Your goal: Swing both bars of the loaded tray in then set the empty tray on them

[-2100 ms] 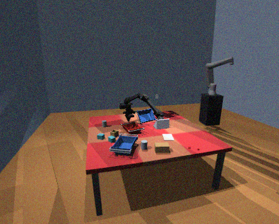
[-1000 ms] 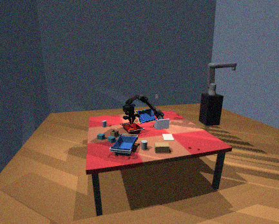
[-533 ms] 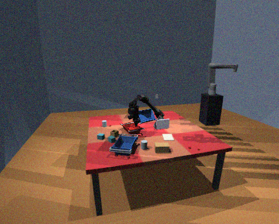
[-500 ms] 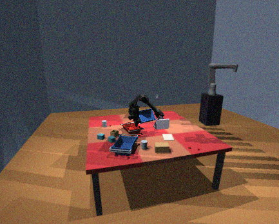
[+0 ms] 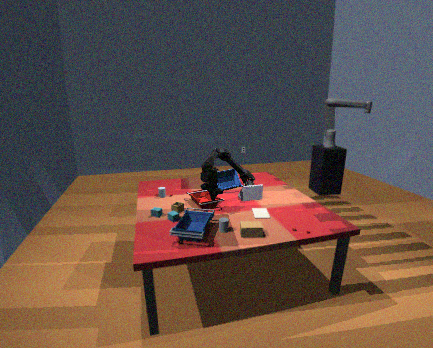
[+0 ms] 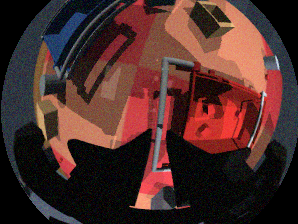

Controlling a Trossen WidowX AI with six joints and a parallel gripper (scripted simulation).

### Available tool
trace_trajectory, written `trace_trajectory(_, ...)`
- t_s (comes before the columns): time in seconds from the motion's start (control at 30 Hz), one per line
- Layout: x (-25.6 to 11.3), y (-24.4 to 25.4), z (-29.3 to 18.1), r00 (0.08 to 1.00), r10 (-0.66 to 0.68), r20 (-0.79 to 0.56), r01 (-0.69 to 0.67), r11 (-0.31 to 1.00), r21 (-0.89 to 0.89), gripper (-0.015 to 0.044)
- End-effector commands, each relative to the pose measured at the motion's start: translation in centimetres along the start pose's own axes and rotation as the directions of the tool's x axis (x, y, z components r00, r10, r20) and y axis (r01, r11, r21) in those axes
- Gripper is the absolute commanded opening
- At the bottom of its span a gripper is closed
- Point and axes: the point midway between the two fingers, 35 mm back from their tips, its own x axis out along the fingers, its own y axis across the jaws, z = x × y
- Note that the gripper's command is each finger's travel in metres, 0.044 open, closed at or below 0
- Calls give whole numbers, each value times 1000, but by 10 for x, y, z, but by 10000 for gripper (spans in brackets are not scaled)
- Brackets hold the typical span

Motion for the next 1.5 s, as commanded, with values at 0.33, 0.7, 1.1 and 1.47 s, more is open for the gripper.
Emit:
trace_trajectory(0.33, 34, -4, -2, 1000, -9, 0, 9, 1000, -6, 82)
trace_trajectory(0.7, 5, -33, -2, 1000, -9, -1, 9, 1000, -6, 82)
trace_trajectory(1.1, 24, -76, -1, 1000, -13, -2, 13, 1000, -6, 82)
trace_trajectory(1.47, -20, -69, -1, 1000, -11, -2, 11, 1000, -7, 82)
